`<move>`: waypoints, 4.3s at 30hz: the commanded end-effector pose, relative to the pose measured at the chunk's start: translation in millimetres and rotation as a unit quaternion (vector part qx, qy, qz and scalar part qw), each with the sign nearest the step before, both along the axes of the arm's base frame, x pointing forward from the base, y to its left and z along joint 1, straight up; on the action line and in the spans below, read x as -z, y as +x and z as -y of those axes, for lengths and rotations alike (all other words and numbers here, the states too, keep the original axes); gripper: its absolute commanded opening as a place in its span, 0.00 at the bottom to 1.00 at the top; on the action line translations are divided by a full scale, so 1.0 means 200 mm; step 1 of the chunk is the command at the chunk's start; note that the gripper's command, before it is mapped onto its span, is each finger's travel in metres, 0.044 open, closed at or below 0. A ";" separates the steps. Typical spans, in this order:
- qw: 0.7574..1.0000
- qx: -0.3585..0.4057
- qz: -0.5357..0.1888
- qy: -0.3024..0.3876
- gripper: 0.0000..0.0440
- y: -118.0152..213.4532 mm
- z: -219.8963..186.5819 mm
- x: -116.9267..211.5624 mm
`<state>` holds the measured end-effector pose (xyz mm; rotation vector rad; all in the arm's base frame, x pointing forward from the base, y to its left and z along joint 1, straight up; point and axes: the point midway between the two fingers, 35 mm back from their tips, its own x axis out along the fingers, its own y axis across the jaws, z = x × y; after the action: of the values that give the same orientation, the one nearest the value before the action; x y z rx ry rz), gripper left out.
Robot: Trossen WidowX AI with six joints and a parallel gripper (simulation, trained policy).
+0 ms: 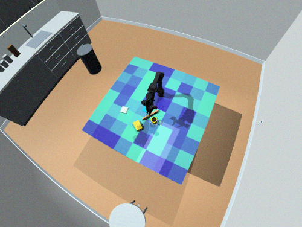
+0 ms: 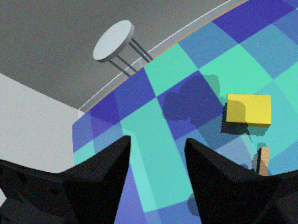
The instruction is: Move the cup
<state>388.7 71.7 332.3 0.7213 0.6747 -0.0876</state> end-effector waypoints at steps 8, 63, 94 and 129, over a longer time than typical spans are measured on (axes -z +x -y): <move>0.995 0.035 -0.085 0.043 0.39 0.01 -0.05 0.10; 0.873 0.182 -0.451 -0.040 0.40 -0.18 -0.06 0.94; 0.857 0.151 -0.485 -0.089 0.01 -0.24 -0.02 1.36; 0.866 0.236 -0.440 -0.012 0.00 -0.35 0.27 0.93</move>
<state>320.6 24.1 143.0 0.7690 1.3685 -0.9085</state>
